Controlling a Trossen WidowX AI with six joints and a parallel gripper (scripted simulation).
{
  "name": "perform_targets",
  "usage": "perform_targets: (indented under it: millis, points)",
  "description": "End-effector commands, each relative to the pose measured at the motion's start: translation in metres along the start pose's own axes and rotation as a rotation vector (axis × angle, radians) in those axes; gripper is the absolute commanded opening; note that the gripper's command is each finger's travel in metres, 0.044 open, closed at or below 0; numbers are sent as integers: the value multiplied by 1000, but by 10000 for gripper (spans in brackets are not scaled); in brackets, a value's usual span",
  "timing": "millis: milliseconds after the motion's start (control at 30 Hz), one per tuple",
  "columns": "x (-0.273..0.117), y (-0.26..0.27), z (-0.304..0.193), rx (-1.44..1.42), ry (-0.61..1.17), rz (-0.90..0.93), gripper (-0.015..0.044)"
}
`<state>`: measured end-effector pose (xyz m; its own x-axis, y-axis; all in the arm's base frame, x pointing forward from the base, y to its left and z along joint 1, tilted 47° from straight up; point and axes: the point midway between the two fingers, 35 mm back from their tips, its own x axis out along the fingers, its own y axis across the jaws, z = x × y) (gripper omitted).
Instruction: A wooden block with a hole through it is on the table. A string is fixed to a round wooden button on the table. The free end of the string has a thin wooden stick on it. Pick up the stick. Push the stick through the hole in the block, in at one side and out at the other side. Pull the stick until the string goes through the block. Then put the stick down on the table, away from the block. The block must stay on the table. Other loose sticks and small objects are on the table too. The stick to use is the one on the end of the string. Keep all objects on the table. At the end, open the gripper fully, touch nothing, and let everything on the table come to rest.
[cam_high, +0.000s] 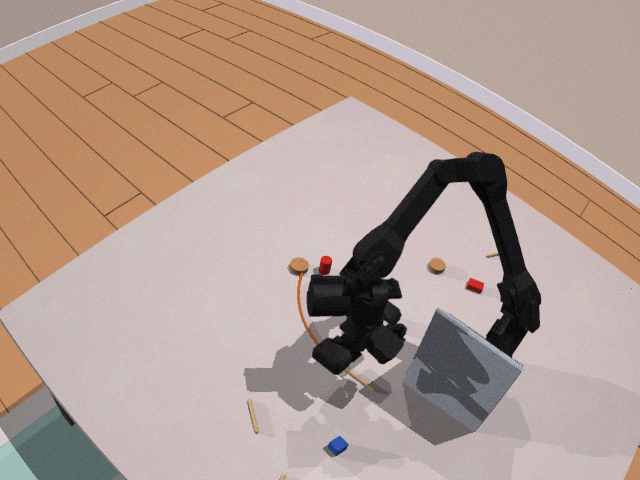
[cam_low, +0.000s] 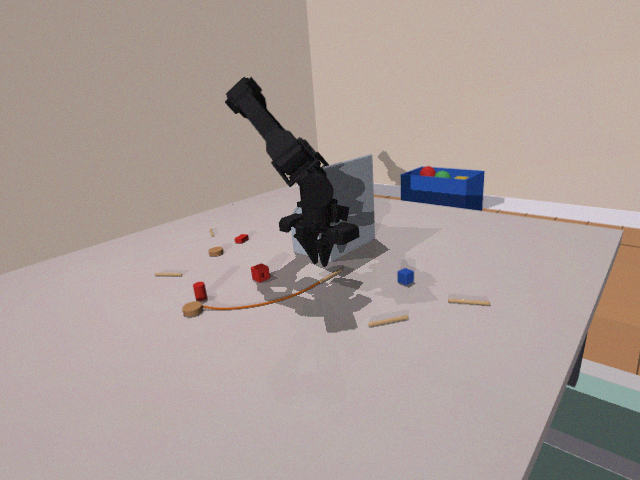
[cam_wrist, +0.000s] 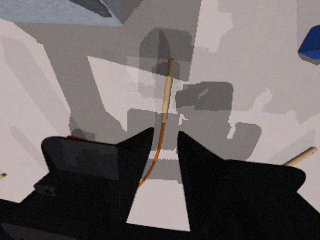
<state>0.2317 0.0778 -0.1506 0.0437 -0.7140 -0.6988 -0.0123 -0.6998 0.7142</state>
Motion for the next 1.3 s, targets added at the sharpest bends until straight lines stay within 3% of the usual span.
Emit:
perform_targets:
  millis: [0, 1000, 1167, 1267]
  points:
    - [10, 2, 2, -9, -5, 10, 120]
    - [45, 4, 4, -8, -5, 14, 120]
    - [43, 3, 3, -2, -6, 9, 0]
    - [43, 3, 3, -2, -6, 9, 0]
